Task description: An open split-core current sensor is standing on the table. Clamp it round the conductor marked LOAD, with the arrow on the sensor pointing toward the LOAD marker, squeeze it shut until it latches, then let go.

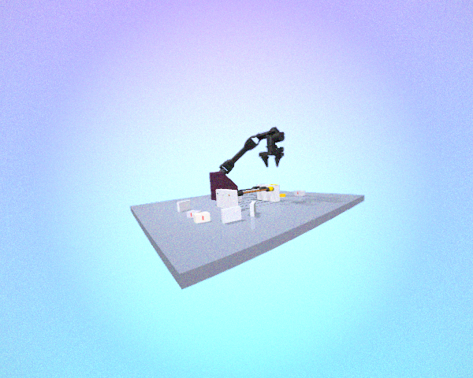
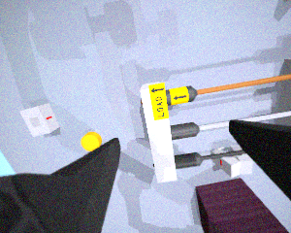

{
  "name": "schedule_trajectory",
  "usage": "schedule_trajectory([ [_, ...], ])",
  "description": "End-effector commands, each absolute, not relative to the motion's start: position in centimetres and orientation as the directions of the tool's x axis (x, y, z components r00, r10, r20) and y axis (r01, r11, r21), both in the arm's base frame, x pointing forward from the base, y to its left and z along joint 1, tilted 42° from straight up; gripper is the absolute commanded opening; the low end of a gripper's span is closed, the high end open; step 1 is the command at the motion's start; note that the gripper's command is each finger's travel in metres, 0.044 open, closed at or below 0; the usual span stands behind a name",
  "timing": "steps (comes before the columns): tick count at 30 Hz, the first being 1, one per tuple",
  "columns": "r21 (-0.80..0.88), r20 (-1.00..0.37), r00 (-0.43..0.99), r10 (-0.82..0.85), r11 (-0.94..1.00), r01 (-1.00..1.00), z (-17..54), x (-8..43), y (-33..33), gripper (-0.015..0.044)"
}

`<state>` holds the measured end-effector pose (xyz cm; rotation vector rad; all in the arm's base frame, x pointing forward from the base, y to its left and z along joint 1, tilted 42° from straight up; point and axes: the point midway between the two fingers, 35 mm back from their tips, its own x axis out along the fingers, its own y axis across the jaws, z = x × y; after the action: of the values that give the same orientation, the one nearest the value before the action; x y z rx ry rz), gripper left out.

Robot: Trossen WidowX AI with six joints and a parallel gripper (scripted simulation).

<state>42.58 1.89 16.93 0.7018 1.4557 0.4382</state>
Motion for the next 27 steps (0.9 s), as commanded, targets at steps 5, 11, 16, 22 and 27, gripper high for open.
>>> schedule_trajectory([
  [5,0.672,-0.741,0.095,0.665,0.729,0.134,17.1,42.7,1.8,0.0440],
  [11,0.669,-0.744,0.095,0.662,0.733,0.128,13.7,41.2,0.5,0.0440],
  [16,0.666,-0.746,0.094,0.660,0.736,0.121,9.9,38.6,-0.6,0.0440],
  [22,0.665,-0.747,0.092,0.659,0.738,0.112,5.5,34.5,-1.3,0.0440],
  [27,0.666,-0.746,0.090,0.660,0.739,0.104,2.2,30.2,-1.2,0.0440],
])
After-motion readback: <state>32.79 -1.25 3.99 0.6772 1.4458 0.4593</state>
